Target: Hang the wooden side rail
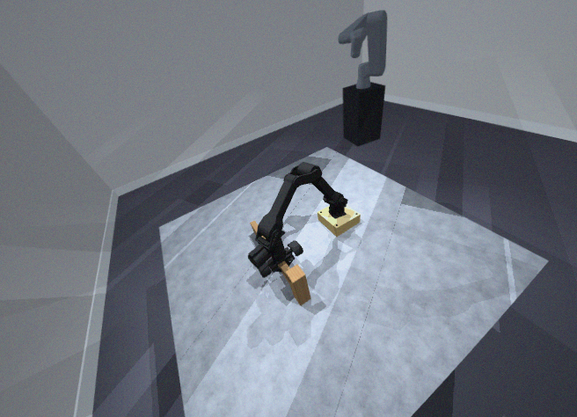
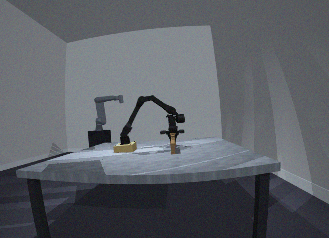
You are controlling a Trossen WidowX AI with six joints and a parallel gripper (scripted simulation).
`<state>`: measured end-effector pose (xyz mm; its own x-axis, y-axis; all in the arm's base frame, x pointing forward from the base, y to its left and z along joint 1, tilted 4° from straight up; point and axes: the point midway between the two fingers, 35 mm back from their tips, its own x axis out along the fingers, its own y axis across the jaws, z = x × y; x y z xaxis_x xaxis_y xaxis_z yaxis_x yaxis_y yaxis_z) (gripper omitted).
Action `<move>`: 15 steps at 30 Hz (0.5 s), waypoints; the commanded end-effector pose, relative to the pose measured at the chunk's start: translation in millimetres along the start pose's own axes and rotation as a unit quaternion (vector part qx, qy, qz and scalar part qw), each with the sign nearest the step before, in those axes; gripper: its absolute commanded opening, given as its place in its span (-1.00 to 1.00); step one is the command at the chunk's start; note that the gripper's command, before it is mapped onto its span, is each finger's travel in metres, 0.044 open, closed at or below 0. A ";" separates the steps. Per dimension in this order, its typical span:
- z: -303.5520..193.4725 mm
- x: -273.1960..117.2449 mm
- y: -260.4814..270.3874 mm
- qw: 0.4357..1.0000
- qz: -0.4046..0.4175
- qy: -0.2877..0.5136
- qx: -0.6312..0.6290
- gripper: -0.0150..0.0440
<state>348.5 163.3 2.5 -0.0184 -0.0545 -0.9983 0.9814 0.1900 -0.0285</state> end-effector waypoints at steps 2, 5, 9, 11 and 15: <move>-1.2 0.0 0.9 1.000 0.003 0.002 0.000 -0.49; -1.2 0.5 0.9 1.000 0.003 0.002 0.000 -0.49; -1.2 1.2 0.9 1.000 0.003 0.002 0.000 -0.49; -1.2 1.5 0.9 1.000 0.003 0.002 0.000 -0.49; -1.2 2.2 0.9 1.000 0.003 0.002 0.000 -0.49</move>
<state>348.4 163.4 0.1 -0.0178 -0.0547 -0.9983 0.9814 0.1900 -0.0279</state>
